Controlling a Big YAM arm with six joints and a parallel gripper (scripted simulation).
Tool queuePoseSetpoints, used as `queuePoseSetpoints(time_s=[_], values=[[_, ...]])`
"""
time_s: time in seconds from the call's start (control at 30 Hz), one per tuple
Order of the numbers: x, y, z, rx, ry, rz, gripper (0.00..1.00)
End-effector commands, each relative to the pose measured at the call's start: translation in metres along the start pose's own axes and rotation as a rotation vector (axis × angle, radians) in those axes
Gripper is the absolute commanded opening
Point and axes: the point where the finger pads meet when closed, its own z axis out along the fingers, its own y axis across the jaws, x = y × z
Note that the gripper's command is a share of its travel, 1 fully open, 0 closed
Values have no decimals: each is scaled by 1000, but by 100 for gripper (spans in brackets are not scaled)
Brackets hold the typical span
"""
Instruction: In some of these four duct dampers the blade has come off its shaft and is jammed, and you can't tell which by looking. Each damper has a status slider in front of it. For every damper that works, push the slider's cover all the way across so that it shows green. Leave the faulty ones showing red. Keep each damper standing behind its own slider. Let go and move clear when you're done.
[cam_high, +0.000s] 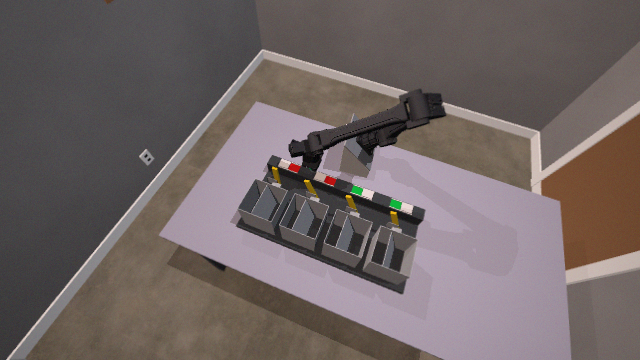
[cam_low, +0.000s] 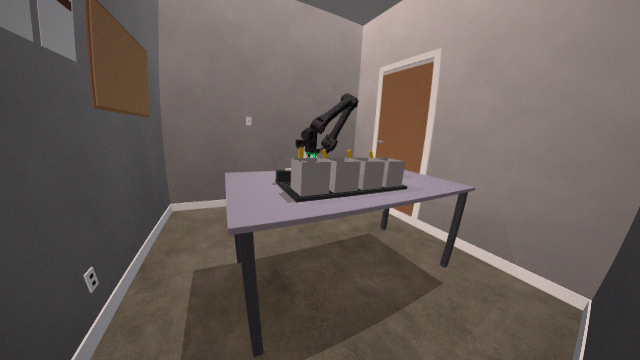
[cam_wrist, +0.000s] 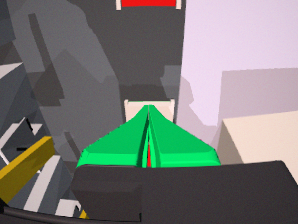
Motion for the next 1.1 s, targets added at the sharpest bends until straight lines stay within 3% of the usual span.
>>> queuePoseSetpoints(time_s=[0.0,1.07], values=[[-1,5,3,6,-7,-30,0],[1,0,25,11,2,-3,0]])
